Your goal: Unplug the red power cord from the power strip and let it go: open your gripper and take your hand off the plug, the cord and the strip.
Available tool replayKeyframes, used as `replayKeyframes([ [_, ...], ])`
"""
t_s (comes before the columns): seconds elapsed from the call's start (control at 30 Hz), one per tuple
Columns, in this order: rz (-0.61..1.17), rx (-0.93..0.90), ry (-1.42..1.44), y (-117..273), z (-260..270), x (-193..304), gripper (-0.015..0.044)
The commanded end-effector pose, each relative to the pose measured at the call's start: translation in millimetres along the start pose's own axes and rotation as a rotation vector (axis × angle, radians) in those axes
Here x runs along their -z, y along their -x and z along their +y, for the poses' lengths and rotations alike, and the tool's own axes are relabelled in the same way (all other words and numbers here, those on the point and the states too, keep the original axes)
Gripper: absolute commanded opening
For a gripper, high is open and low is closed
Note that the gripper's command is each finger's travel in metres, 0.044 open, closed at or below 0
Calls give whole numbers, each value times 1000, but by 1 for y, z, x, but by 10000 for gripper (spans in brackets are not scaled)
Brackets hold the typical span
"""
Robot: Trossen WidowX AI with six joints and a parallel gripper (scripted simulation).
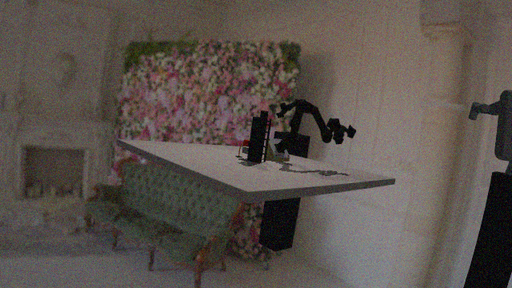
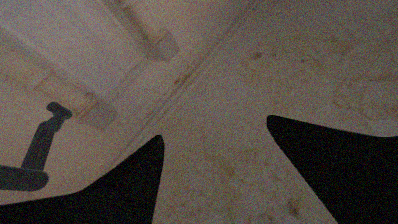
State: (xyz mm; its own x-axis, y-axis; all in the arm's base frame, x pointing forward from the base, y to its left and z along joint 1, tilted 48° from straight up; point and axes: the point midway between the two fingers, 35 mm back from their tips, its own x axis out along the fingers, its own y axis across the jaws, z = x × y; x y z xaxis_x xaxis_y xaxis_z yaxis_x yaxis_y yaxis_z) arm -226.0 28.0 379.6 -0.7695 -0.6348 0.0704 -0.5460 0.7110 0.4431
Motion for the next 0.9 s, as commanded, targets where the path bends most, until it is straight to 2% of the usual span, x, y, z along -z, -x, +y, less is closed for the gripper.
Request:
replayKeyframes([
  [0.0, 0, -4, -4, 0, 1, 0, 374],
  [0.27, 12, -246, -239, 32, 50, -4, 164],
  [0.57, 86, -639, -578, 111, 110, -9, 160],
  [0.87, 303, -1055, -860, 218, 141, -6, 160],
])
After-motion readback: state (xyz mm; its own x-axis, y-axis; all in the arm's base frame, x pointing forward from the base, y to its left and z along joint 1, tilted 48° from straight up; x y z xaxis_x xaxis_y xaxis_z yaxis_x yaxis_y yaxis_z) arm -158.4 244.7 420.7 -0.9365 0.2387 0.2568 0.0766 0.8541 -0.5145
